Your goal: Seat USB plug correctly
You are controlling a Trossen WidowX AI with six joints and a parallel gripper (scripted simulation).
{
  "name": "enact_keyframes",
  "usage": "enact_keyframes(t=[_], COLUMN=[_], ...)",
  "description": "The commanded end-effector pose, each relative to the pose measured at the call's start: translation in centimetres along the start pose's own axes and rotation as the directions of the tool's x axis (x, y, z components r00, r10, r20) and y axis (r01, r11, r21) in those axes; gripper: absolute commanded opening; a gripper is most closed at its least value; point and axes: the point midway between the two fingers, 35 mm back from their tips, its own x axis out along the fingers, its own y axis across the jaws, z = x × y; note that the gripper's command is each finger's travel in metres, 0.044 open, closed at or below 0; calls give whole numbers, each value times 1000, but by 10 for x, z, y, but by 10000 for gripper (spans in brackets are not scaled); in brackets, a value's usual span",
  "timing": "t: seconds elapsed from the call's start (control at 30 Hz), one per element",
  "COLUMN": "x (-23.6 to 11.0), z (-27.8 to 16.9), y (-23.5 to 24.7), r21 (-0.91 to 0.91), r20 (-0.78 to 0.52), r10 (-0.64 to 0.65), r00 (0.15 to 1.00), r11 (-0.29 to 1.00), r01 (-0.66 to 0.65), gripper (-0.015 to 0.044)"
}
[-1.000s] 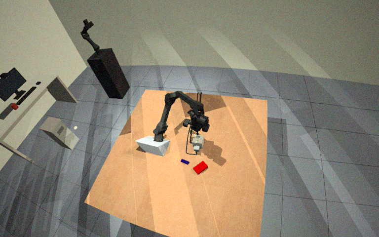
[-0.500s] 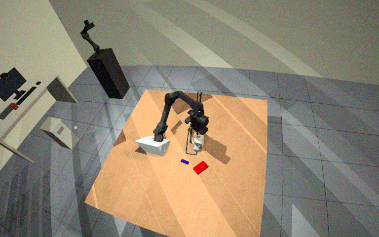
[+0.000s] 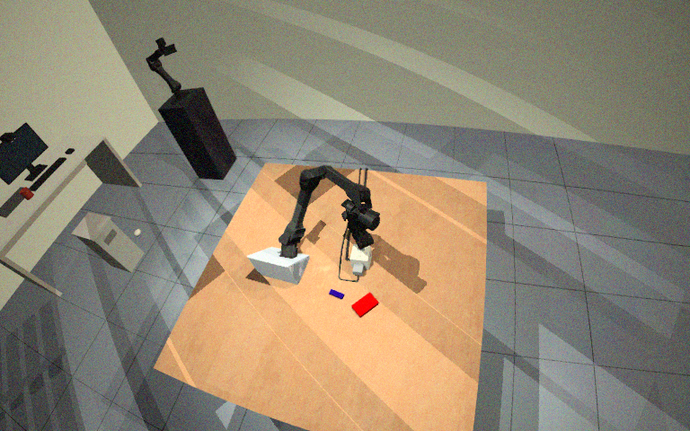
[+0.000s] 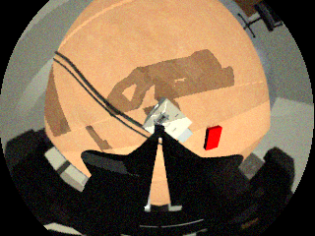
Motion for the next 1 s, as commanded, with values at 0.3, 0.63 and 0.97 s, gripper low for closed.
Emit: enact_keyframes(t=[0.3, 0.63, 0.97], x=[0, 0, 0], z=[0, 0, 0], y=[0, 0, 0], r21=[314, 549, 747], r20=[0, 0, 0], r10=[-1, -1, -1], r00=[1000, 1000, 1000], r11=[949, 836, 665], r01=[1, 1, 1], gripper=[0, 0, 0])
